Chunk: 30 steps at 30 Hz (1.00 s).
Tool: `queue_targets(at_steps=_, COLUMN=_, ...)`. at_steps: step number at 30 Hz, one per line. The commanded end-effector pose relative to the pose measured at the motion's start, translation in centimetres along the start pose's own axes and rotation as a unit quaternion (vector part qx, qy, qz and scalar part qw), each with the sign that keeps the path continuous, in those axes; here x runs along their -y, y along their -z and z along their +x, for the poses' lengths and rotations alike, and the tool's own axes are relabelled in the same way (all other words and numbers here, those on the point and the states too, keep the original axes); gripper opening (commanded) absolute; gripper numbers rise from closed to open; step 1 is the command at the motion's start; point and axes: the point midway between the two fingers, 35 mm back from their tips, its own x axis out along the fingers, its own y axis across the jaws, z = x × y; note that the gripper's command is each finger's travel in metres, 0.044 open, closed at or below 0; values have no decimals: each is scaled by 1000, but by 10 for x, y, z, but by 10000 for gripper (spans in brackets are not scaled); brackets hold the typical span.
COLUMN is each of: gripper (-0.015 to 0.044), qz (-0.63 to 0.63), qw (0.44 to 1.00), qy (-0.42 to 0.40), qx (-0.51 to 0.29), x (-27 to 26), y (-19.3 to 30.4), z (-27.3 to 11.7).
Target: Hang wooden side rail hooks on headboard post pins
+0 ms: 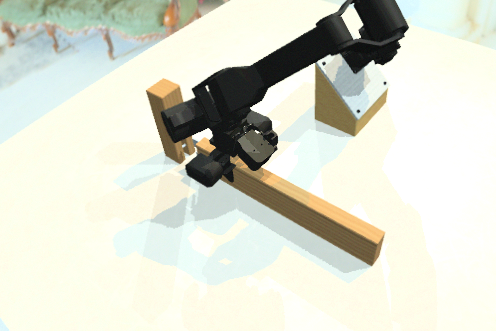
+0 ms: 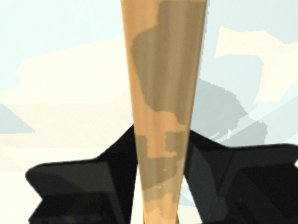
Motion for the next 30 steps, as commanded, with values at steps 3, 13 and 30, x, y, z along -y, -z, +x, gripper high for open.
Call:
queue_targets(at_steps=3, gripper=0, qz=-4, qw=1000, qy=9, qx=-1, x=3, y=1, z=-7)
queue_targets(at_steps=13, gripper=0, qz=-4, qw=1000, qy=9, qx=-1, x=3, y=1, z=-9)
queue_targets(at_steps=30, gripper=0, qz=-4, qw=1000, qy=9, qx=-1, x=3, y=2, z=-12)
